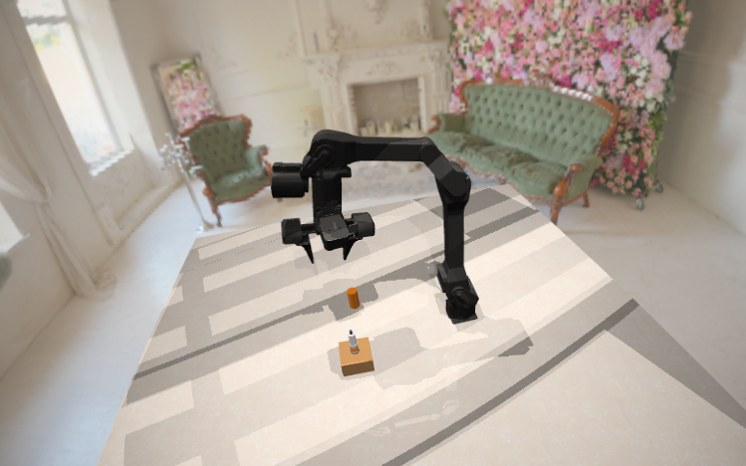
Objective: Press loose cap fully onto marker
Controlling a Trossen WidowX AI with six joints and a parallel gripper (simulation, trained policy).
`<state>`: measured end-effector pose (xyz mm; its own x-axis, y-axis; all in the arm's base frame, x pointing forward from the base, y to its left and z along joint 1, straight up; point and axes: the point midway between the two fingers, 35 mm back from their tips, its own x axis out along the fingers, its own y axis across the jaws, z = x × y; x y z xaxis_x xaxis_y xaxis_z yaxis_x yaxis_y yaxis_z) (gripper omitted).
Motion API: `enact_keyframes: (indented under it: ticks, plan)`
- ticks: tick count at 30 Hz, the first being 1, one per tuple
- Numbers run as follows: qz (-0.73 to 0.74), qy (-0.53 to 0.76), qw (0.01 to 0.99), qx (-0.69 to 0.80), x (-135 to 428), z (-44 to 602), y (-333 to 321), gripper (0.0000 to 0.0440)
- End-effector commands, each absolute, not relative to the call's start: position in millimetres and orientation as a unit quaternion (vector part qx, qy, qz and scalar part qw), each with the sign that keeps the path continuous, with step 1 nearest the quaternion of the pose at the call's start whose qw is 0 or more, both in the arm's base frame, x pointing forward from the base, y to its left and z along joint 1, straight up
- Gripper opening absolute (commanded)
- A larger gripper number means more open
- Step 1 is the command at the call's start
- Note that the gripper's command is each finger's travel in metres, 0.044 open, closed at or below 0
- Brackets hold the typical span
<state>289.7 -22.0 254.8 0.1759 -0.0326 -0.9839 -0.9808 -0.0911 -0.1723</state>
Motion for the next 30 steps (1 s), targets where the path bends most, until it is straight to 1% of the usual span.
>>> enact_keyframes:
  ticks: [1,30]
  plan:
    - [0.470,0.449,0.511,-0.562,291,250,-28,0.0327]
    - [0.492,0.520,0.512,-0.475,292,200,-74,0.0321]
